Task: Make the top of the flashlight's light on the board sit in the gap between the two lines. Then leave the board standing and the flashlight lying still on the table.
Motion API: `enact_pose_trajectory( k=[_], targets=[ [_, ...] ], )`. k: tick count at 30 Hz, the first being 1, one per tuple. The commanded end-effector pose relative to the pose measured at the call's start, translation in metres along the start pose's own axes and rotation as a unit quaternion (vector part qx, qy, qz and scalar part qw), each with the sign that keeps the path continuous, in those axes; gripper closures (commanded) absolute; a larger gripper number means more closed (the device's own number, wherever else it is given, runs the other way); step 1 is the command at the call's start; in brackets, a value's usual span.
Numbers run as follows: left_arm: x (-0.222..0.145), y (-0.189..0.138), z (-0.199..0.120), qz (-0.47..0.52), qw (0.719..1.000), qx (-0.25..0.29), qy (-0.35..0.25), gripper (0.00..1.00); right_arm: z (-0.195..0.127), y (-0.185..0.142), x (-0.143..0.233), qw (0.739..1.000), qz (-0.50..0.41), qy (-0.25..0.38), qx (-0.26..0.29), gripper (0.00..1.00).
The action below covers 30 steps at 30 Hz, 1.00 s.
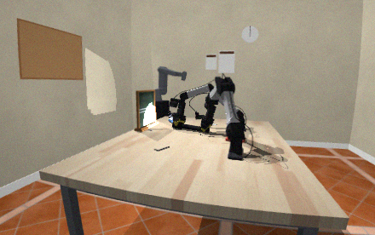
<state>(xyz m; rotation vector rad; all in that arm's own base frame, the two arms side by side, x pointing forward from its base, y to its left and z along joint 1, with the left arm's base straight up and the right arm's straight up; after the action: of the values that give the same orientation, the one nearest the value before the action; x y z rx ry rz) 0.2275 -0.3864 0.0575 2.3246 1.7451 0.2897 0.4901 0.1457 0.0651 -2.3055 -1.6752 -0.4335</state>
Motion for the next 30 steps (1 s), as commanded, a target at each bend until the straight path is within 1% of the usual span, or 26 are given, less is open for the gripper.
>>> enact_pose_trajectory(
  k=[1, 2, 3, 7, 8, 10, 11, 14, 15, 17, 18, 27, 29, 30],
  targets=[
    [-0.003, 0.005, -0.014, -0.003, 1.000, -0.020, -0.015, 0.70, 0.011, 0.002, -0.007, 1.000, 0.009, -0.010, 0.005, 0.50],
    [-0.003, 0.005, -0.014, -0.003, 1.000, -0.020, -0.015, 0.70, 0.011, 0.002, -0.007, 1.000, 0.009, -0.010, 0.005, 0.50],
    [-0.003, 0.005, -0.014, -0.003, 1.000, -0.020, -0.015, 0.70, 0.007, -0.001, -0.002, 0.999, 0.007, -0.035, 0.003, 0.50],
    [-0.003, 0.005, -0.014, -0.003, 1.000, -0.021, -0.014, 0.70, 0.005, -0.001, -0.002, 0.998, 0.009, -0.065, 0.001, 0.50],
    [-0.003, 0.005, -0.014, -0.003, 1.000, -0.021, -0.014, 0.70, 0.006, 0.002, 0.004, 0.999, 0.003, -0.044, -0.004, 0.50],
    [-0.003, 0.005, -0.014, -0.003, 1.000, -0.021, -0.014, 0.70, 0.006, 0.002, 0.004, 0.999, 0.003, -0.044, -0.004, 0.50],
    [-0.004, 0.006, -0.012, 0.002, 1.000, -0.020, -0.012, 0.70, 0.005, -0.001, 0.000, 0.997, 0.010, -0.075, -0.001, 0.50],
    [-0.002, 0.004, -0.014, 0.003, 1.000, -0.020, -0.013, 0.70, 0.004, -0.001, 0.002, 0.996, 0.010, -0.093, -0.001, 0.50],
    [-0.002, 0.004, -0.014, 0.003, 1.000, -0.019, -0.012, 0.70, 0.005, 0.002, 0.007, 0.997, 0.004, -0.071, -0.004, 0.50],
    [-0.003, 0.005, -0.015, 0.002, 1.000, -0.020, -0.013, 0.70, 0.005, 0.002, 0.007, 0.998, 0.003, -0.070, -0.006, 0.50],
    [-0.003, 0.006, -0.016, 0.002, 1.000, -0.021, -0.014, 0.70, 0.004, 0.004, 0.006, 0.998, 0.004, -0.068, -0.008, 0.00],
    [-0.003, 0.006, -0.016, 0.002, 1.000, -0.021, -0.014, 0.70, 0.006, 0.005, 0.005, 0.998, 0.006, -0.070, -0.007, 0.00],
    [-0.003, 0.006, -0.016, 0.002, 1.000, -0.021, -0.014, 0.70, 0.005, 0.006, 0.005, 0.998, 0.005, -0.068, -0.009, 0.00],
    [-0.003, 0.006, -0.016, 0.002, 1.000, -0.021, -0.014, 0.70, -0.001, 0.010, 0.000, 0.998, 0.007, -0.068, -0.011, 0.00]
  ],
)
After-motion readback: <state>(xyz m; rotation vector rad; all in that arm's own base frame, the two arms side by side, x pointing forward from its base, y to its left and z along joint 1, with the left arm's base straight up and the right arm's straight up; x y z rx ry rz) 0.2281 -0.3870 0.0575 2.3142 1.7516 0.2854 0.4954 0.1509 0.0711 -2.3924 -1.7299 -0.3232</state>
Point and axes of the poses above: on each arm, the point where the finger pads meet when closed, its own z axis out along the fingers, its own x axis across the jaws, y = z × x, the point moved 4 cm from there along -z, back along the fingers, and after that the axes turned 4 degrees about z, right-handed, at the moved point
